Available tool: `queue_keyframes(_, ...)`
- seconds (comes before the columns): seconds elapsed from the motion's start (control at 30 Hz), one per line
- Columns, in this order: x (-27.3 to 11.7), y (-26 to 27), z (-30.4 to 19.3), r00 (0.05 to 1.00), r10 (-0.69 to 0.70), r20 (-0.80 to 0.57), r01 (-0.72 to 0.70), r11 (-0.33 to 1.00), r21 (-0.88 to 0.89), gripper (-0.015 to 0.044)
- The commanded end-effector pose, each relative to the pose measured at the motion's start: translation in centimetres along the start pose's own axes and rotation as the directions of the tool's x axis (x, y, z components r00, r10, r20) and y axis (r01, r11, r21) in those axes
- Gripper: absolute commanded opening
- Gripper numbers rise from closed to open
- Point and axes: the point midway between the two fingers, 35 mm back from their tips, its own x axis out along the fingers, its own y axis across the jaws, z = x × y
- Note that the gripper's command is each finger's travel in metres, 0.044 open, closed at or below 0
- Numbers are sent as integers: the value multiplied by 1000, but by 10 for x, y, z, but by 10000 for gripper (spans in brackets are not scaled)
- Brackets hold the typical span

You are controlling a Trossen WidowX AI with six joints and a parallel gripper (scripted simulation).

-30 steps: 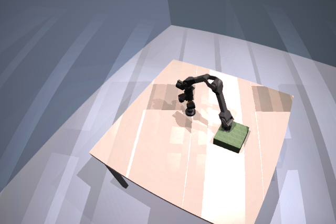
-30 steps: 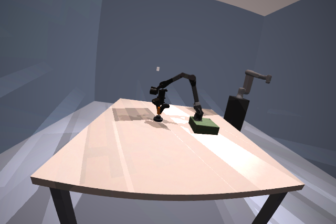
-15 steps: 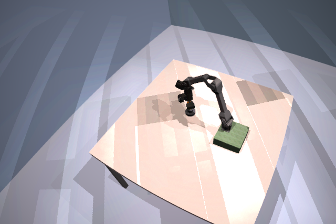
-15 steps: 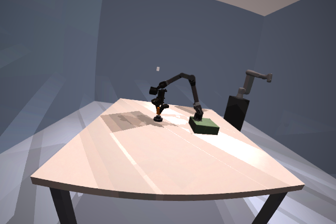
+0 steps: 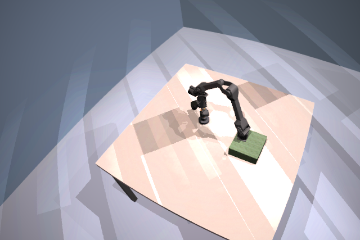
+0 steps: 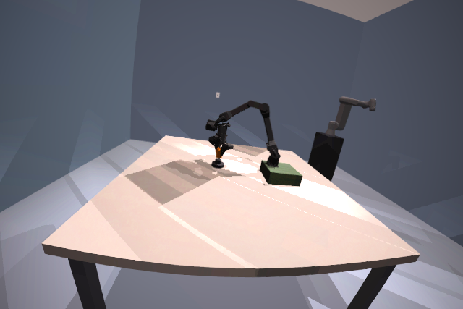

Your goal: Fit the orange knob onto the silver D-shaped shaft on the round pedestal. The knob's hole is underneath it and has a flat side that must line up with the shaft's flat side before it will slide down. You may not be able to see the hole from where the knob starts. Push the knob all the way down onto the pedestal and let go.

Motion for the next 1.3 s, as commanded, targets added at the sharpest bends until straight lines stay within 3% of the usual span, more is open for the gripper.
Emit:
queue_keyframes(0.0, -4, 1, -1, 1000, -6, 2, 6, 997, -72, 0)
queue_keyframes(0.13, -5, 3, -4, 1000, -5, 2, 6, 981, -194, 0)
queue_keyframes(1.27, 2, 0, -1, 1000, -6, 2, 6, 981, -194, 0)
